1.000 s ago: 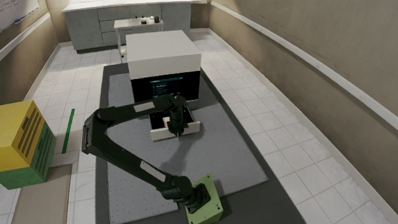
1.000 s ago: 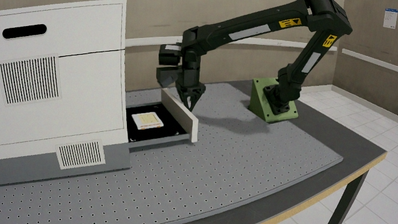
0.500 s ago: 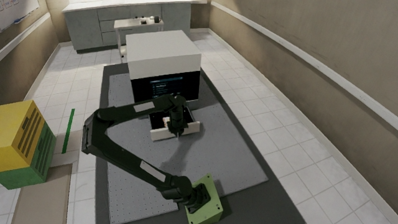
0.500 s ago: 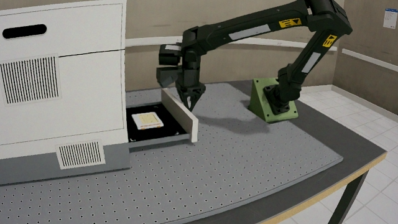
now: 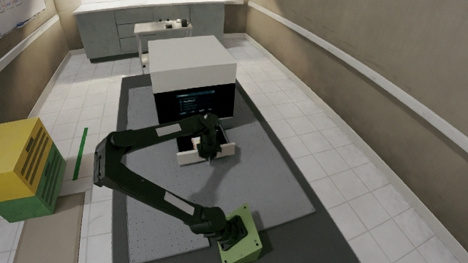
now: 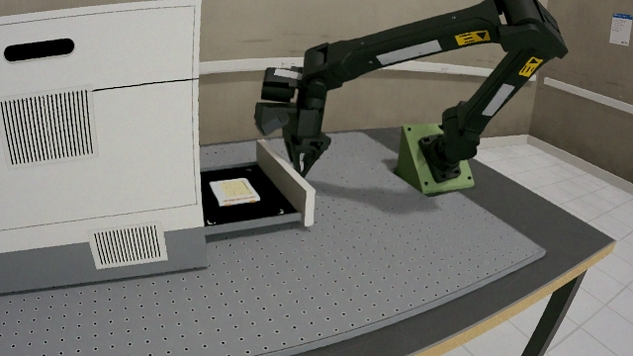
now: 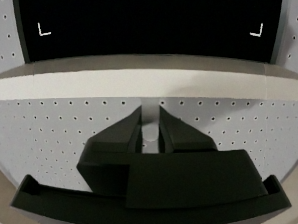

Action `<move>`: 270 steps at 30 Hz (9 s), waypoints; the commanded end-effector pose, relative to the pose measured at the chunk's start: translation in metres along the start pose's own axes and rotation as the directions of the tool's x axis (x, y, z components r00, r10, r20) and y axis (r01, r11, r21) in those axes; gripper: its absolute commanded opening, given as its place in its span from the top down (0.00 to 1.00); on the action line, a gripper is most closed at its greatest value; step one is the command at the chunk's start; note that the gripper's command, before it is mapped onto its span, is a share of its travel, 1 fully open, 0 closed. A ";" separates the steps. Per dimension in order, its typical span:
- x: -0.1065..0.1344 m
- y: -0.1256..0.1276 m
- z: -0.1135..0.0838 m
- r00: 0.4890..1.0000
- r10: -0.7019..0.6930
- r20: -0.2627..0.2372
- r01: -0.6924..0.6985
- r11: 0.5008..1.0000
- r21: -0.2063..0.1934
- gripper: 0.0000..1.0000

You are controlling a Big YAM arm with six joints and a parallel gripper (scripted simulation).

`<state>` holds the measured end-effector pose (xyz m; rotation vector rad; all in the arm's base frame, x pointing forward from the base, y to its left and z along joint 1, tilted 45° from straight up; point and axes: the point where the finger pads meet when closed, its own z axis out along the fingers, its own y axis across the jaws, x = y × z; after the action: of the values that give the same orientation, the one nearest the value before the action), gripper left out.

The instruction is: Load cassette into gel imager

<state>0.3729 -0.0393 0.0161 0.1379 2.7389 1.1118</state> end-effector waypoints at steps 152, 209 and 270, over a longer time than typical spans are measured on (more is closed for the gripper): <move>-0.115 0.005 0.010 0.984 -0.029 0.174 0.028 1.000 0.005 0.92; -0.163 0.006 0.015 0.953 -0.029 0.303 0.029 1.000 0.005 0.92; -0.199 0.008 0.018 0.905 -0.027 0.425 0.029 1.000 0.002 0.92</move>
<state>0.5387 -0.0535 0.0259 0.3261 2.3695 0.9650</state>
